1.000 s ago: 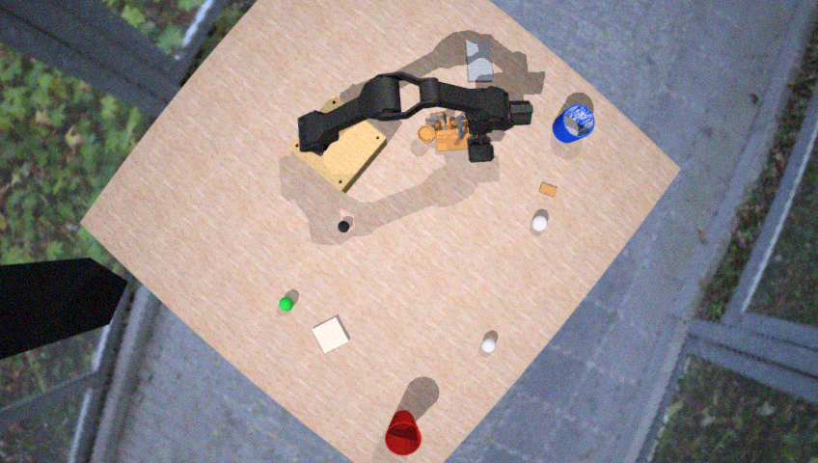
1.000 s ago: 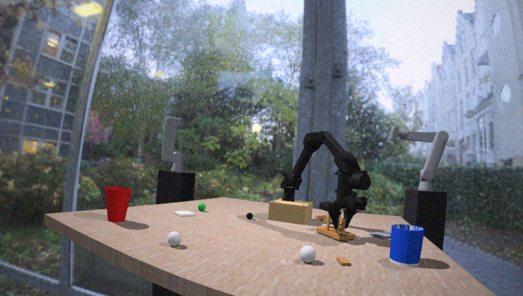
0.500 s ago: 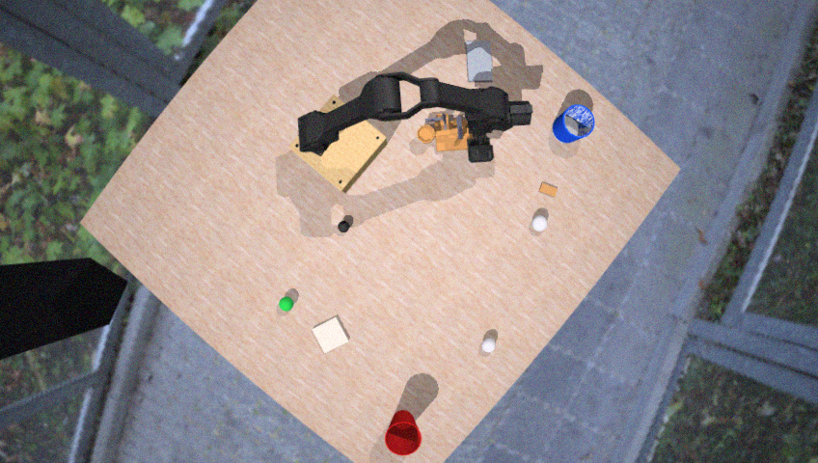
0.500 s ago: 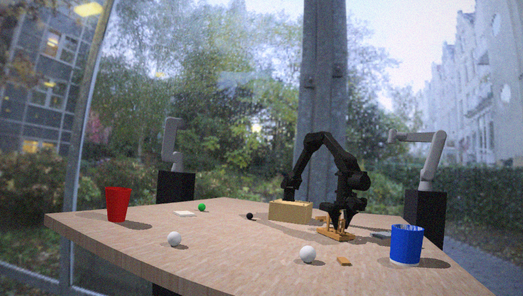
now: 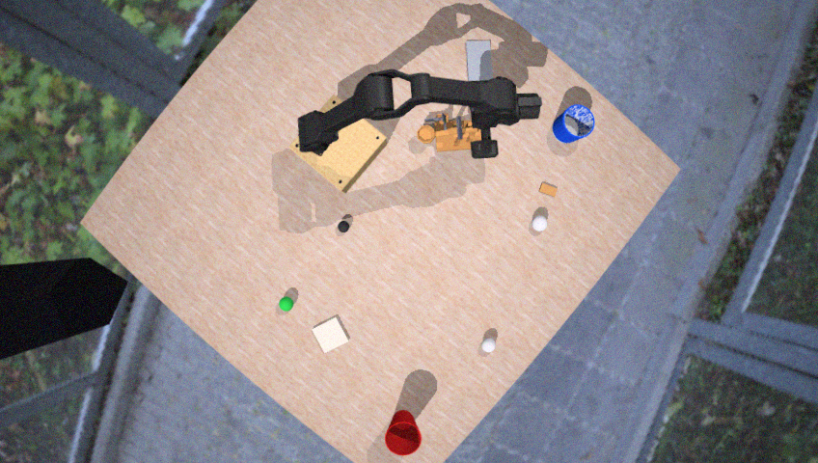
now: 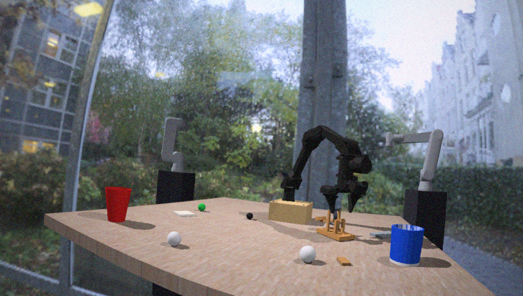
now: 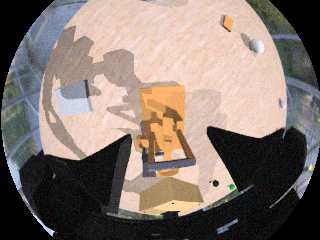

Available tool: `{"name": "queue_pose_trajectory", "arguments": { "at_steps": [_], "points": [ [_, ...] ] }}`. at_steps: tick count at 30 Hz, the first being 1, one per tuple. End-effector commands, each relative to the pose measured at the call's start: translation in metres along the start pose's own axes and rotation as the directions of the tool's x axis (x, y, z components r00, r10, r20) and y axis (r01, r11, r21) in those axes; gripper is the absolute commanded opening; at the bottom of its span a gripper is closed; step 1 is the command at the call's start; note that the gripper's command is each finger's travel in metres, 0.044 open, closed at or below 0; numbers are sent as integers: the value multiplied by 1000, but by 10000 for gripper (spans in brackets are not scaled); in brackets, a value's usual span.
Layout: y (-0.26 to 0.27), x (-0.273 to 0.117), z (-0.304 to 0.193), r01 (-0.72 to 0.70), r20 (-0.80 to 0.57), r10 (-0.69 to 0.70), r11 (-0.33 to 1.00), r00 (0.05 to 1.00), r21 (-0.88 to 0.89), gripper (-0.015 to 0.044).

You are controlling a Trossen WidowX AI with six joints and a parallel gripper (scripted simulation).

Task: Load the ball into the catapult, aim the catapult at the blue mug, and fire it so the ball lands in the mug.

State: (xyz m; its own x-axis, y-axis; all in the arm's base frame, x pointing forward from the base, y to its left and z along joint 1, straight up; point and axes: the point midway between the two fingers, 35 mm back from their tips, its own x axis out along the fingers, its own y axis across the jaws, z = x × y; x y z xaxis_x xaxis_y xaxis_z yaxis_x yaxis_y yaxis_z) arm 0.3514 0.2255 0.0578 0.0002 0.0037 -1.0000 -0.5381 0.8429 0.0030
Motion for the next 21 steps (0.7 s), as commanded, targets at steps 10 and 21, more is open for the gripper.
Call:
{"name": "queue_pose_trajectory", "arguments": {
  "at_steps": [10,21],
  "points": [
    [0,-31,0,-2,42,3,1000,999,-6,440],
    [0,14,2,-3,42,3,1000,999,-6,440]
  ]
}}
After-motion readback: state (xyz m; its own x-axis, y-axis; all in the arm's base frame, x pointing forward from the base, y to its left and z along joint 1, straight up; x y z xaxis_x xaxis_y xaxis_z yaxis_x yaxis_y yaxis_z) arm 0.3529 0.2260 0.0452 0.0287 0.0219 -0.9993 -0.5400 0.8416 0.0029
